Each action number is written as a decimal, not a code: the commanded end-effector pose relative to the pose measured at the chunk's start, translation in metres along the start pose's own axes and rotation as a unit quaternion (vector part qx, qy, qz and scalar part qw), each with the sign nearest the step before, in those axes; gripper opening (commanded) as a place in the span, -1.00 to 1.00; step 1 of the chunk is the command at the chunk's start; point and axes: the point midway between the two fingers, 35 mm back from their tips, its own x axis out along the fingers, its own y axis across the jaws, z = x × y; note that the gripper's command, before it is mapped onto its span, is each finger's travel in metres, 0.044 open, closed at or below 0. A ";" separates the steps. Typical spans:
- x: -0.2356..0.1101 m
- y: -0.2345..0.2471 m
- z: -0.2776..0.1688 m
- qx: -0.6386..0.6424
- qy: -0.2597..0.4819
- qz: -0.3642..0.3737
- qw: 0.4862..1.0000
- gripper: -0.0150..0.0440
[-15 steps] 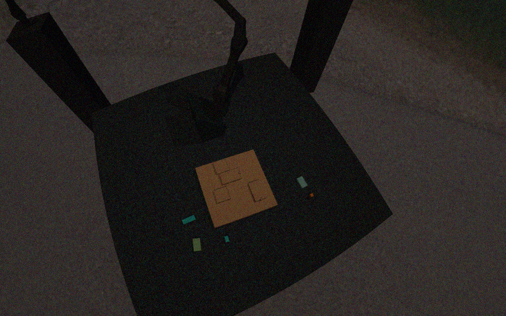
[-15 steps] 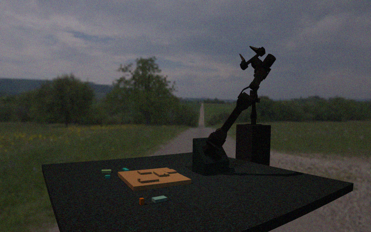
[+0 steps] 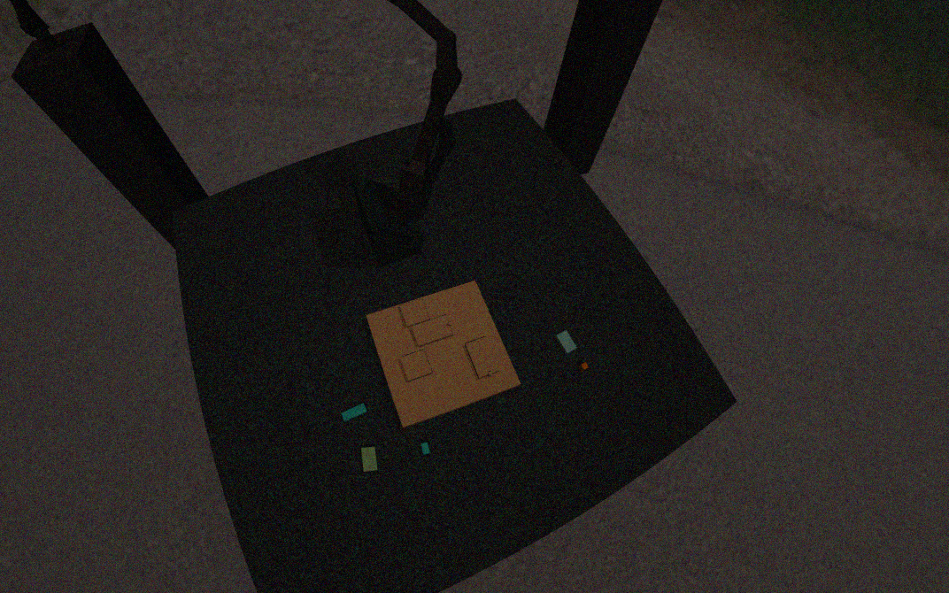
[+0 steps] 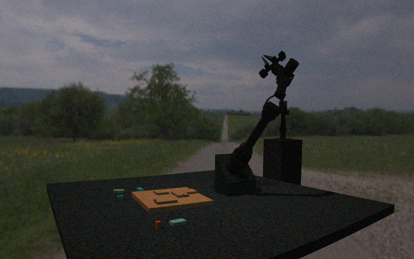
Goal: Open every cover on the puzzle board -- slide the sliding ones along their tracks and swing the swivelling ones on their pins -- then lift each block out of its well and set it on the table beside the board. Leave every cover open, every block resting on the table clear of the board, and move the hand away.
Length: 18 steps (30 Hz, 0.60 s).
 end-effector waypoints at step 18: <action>0.072 -0.079 -0.018 -0.061 0.036 -0.075 0.995 -0.49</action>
